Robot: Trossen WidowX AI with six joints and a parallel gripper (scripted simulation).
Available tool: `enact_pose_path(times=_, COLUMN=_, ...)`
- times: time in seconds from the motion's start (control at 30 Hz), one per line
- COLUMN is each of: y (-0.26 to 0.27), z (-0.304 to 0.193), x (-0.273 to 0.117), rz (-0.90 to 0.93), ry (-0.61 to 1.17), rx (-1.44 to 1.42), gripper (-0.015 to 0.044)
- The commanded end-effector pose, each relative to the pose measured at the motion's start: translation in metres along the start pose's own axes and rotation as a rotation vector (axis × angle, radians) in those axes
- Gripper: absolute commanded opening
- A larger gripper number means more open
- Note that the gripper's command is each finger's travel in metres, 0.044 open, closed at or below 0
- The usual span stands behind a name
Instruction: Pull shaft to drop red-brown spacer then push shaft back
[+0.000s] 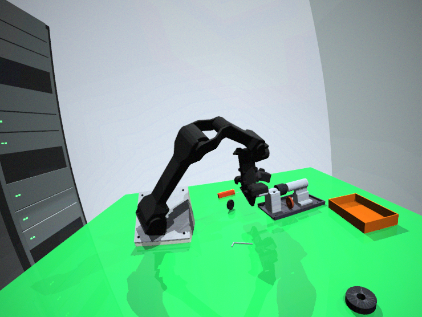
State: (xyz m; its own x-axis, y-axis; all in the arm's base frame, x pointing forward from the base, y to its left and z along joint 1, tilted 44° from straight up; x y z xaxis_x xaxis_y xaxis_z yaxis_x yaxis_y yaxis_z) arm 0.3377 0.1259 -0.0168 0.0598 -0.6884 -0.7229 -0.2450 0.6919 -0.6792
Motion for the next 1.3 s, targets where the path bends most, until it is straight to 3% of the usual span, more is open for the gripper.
enact_pose_path(times=0.0, y=0.0000, z=0.0001, x=0.0000, rz=0.000, ry=0.000, rx=0.000, gripper=0.0000)
enact_pose_path(times=1.27, y=-0.0003, z=0.0093, x=-0.0010, rz=0.002, ry=0.001, rx=0.004, gripper=0.0000)
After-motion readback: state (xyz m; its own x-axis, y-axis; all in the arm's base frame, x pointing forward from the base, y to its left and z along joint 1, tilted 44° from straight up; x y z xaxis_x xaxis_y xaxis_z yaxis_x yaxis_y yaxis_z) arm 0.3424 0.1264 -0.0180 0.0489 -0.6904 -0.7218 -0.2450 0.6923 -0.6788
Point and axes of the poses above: the point midway between the two fingers, 35 mm back from their tips, its own x axis out along the fingers, its own y axis across the jaws, z = x × y, the point moved 3 cm from there along -x, back along the fingers
